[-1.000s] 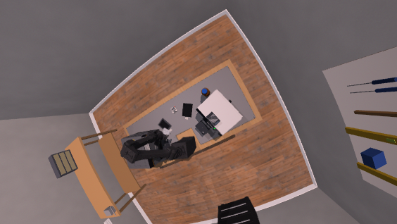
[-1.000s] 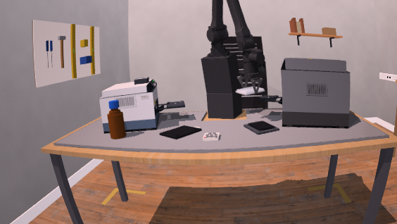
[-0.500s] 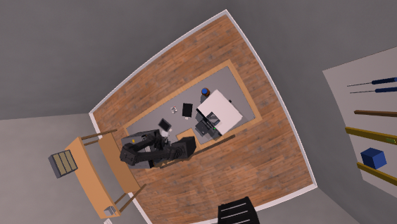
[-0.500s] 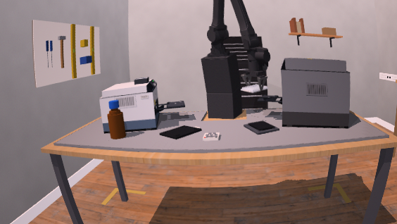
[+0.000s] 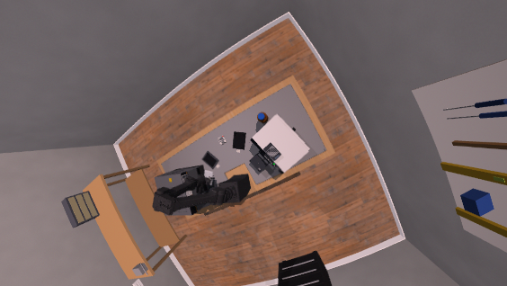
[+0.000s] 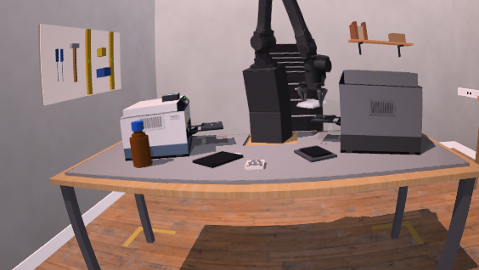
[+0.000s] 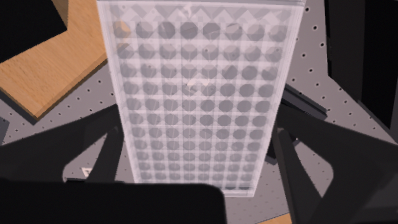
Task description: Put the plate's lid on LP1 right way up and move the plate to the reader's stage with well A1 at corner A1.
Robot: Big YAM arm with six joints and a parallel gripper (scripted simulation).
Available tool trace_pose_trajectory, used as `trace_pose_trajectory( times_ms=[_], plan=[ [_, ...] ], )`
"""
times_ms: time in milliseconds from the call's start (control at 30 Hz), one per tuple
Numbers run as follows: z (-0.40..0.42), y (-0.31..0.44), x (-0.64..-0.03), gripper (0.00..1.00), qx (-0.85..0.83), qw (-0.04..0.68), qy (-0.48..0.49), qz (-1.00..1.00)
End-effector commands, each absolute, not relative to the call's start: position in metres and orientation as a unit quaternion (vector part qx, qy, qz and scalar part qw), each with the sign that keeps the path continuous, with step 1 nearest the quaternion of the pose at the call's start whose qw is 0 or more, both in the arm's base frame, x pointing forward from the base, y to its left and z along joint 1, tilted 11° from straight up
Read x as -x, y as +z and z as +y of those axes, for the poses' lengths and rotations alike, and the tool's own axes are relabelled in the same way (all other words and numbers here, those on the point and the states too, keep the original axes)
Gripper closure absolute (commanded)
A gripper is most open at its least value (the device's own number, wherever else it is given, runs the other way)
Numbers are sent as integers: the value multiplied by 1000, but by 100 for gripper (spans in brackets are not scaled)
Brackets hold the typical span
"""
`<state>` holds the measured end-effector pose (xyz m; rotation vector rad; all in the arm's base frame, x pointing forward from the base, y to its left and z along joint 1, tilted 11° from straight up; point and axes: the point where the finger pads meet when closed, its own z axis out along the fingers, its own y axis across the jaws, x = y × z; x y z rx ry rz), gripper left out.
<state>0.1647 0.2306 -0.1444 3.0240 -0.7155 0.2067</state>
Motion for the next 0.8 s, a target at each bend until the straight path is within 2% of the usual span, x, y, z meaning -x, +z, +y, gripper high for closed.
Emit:
trace_pose_trajectory(
  times_ms=[0,767],
  plan=[
    [236,-142,-150,14,-979,19,67,-190],
    [272,-133,-109,14,-992,4,85,-98]
  ],
)
